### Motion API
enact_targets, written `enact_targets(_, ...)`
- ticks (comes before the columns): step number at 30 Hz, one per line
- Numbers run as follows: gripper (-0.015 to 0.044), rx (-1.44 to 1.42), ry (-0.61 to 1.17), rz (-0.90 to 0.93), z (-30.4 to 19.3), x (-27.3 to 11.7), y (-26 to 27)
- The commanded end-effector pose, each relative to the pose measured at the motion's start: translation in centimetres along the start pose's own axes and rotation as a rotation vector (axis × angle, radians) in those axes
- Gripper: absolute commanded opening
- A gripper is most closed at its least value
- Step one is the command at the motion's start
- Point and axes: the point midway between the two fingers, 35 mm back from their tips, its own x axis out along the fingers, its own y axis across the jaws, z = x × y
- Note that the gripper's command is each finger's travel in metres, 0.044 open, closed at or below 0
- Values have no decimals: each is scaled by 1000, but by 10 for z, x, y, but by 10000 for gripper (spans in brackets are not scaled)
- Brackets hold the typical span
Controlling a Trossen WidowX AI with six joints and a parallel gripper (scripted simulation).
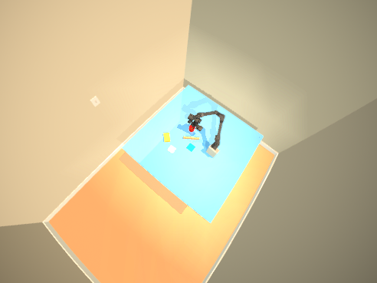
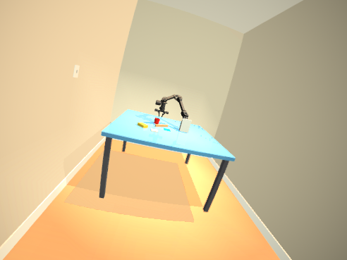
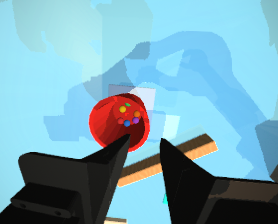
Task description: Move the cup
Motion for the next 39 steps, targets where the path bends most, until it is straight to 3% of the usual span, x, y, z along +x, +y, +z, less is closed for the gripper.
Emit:
enact_targets(1,148,-6,-6,-5,-1,8,0)
enact_targets(38,148,-6,-10,-5,1,59,-1)
enact_targets(39,121,-2,-5,-4,1,57,-1)
